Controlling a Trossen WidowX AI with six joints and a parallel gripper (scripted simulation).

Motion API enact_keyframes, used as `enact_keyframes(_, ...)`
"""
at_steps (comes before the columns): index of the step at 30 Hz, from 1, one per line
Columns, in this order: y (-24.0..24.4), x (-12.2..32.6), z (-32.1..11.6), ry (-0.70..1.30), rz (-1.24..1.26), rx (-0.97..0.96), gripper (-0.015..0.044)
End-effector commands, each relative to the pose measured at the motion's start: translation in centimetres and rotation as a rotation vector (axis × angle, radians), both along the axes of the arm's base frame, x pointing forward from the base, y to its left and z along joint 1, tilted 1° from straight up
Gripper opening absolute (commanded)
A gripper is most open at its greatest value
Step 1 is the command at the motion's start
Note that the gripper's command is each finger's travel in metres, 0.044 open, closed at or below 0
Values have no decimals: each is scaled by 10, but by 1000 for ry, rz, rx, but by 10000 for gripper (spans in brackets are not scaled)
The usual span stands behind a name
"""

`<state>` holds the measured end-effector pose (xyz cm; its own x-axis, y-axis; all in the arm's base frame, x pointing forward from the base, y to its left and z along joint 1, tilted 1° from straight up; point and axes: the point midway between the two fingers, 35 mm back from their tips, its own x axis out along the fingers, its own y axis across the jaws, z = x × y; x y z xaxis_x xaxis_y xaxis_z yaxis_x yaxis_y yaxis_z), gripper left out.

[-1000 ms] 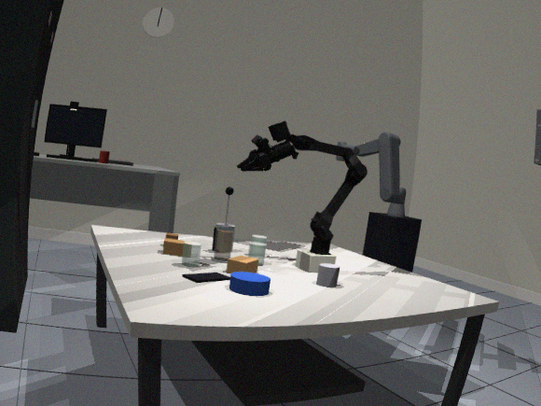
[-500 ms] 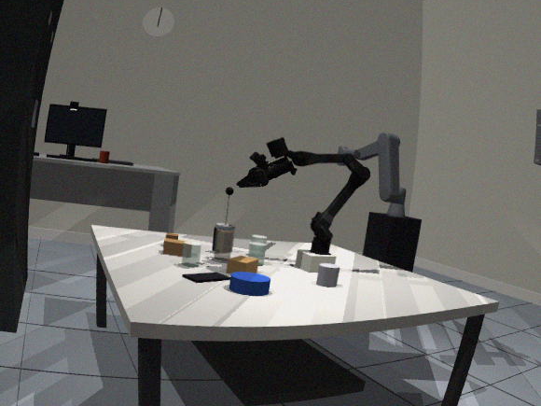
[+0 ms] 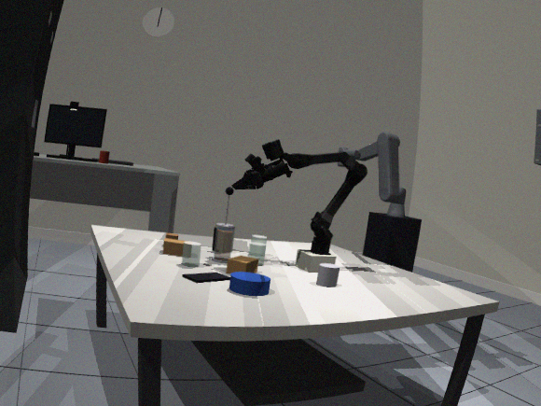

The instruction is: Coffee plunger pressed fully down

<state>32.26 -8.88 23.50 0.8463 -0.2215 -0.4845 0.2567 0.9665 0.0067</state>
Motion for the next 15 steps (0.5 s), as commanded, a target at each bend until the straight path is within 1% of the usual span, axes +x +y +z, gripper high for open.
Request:
enact_keyframes(1,-1,6,-5,1,1,5,440)
enact_keyframes(12,-4,18,-13,1,1,5,440)
enact_keyframes(15,-4,18,-13,1,1,5,361)
